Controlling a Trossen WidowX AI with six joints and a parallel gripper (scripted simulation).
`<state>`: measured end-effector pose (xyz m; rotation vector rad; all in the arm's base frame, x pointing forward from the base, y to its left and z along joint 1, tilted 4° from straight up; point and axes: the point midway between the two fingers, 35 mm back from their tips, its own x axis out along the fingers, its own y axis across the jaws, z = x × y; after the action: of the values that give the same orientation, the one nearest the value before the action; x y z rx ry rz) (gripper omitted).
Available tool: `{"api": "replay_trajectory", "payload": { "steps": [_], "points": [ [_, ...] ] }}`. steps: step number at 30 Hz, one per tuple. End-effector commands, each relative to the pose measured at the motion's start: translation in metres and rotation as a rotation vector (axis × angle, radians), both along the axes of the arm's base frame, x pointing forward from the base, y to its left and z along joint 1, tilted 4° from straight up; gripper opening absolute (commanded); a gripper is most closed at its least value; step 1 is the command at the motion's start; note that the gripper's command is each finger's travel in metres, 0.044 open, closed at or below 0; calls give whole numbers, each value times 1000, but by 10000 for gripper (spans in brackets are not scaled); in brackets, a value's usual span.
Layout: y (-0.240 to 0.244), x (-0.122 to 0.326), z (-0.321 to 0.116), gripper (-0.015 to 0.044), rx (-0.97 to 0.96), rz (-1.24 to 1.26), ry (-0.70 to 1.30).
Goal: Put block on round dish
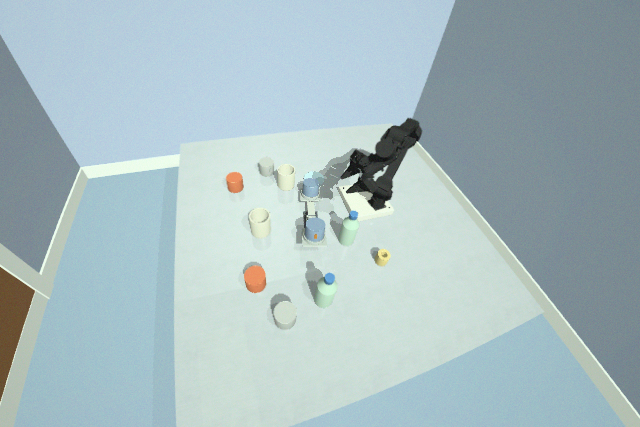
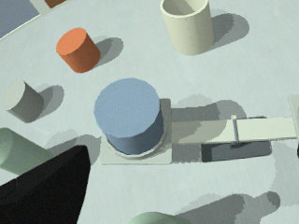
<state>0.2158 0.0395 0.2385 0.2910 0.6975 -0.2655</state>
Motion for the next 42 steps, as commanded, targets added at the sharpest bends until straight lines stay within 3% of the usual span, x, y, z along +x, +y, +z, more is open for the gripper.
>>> {"api": "replay_trajectory", "payload": {
  "steps": [1, 15, 30, 42],
  "points": [
    [-14, -6, -9, 440, -119, -21, 85],
    [-26, -8, -15, 440, -236, 5, 182],
    [-55, 16, -24, 440, -489, 296, 495],
    [-100, 32, -40, 440, -567, 546, 741]
  ]
}}
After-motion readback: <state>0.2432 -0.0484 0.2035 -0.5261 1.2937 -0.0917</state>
